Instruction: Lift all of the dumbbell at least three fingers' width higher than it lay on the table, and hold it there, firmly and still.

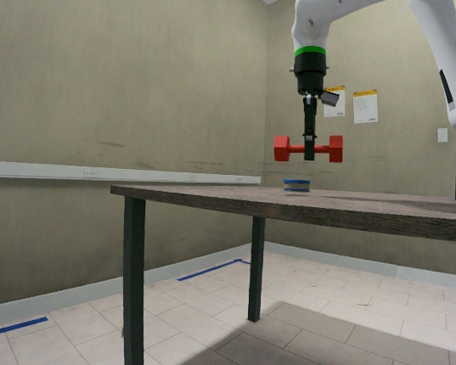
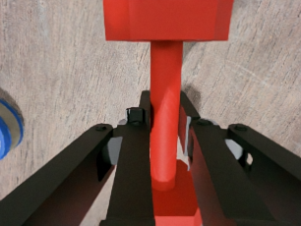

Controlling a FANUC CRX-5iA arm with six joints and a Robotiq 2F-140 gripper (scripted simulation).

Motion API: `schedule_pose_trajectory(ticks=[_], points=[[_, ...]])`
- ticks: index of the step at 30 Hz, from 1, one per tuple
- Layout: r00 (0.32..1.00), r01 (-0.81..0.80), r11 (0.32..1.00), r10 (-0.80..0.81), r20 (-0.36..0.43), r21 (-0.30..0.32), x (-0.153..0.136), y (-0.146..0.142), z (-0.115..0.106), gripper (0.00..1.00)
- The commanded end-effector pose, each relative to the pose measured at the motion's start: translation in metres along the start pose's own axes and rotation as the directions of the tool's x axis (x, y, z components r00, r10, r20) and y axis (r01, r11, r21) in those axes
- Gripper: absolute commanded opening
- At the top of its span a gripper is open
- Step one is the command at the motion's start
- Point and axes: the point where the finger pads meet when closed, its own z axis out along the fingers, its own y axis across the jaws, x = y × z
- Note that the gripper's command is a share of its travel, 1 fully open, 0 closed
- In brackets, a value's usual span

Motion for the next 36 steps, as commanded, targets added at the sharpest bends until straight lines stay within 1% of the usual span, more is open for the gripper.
schedule_pose_trajectory(ticks=[1, 13, 36], points=[[1.000, 0.000, 1.000, 0.000, 0.002, 0.000, -0.0007, -0.0001, -0.0060, 0.10], [1.000, 0.000, 1.000, 0.000, 0.002, 0.000, -0.0005, -0.0002, -0.0120, 0.10], [1.000, 0.000, 1.000, 0.000, 0.002, 0.000, -0.0004, -0.0002, -0.0123, 0.10]])
